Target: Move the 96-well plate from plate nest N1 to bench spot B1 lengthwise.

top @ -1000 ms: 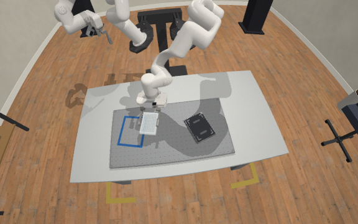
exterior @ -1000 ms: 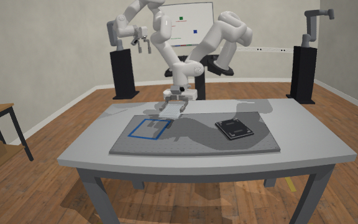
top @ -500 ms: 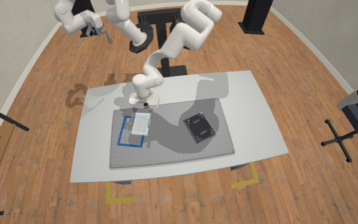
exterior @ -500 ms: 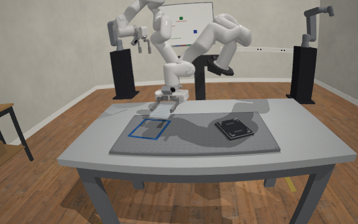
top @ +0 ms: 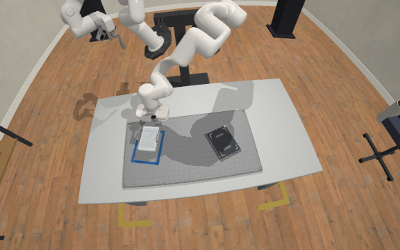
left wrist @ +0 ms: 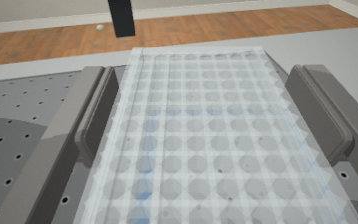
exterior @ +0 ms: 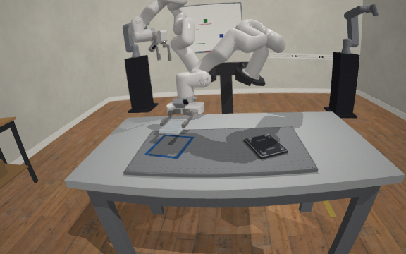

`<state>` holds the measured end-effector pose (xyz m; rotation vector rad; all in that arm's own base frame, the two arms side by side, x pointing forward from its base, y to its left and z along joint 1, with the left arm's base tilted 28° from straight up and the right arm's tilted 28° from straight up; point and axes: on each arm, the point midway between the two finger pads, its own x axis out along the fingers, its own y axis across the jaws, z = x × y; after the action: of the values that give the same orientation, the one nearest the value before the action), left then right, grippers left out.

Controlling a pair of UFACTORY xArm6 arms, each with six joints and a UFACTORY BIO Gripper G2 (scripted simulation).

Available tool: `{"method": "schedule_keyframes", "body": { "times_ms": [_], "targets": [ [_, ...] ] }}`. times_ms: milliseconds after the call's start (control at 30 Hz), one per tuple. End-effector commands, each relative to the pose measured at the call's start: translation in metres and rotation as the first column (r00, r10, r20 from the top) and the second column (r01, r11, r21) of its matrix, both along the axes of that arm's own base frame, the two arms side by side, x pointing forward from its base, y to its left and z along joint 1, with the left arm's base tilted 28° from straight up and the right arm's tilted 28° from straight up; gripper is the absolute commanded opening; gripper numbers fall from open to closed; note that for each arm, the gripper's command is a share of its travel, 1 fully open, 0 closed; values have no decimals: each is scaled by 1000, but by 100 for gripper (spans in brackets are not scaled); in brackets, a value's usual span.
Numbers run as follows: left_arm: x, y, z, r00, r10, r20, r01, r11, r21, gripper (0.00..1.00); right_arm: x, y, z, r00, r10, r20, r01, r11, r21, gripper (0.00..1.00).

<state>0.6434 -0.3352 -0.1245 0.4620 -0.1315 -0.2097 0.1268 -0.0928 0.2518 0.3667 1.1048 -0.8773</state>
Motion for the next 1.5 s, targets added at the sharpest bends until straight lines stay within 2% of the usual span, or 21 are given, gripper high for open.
{"method": "schedule_keyframes", "body": {
  "times_ms": [0,267,1467],
  "targets": [
    [2,-16,-5,1000,2,4,-2,1000,-1,0,0,0,1,1000,0,2,0,1000,-1,100],
    [2,-30,-13,1000,2,4,-2,1000,-1,0,0,0,1,1000,0,2,0,1000,-1,100],
    [2,-29,-12,1000,2,4,-2,1000,-1,0,0,0,1,1000,0,2,0,1000,-1,100]
  ]
}}
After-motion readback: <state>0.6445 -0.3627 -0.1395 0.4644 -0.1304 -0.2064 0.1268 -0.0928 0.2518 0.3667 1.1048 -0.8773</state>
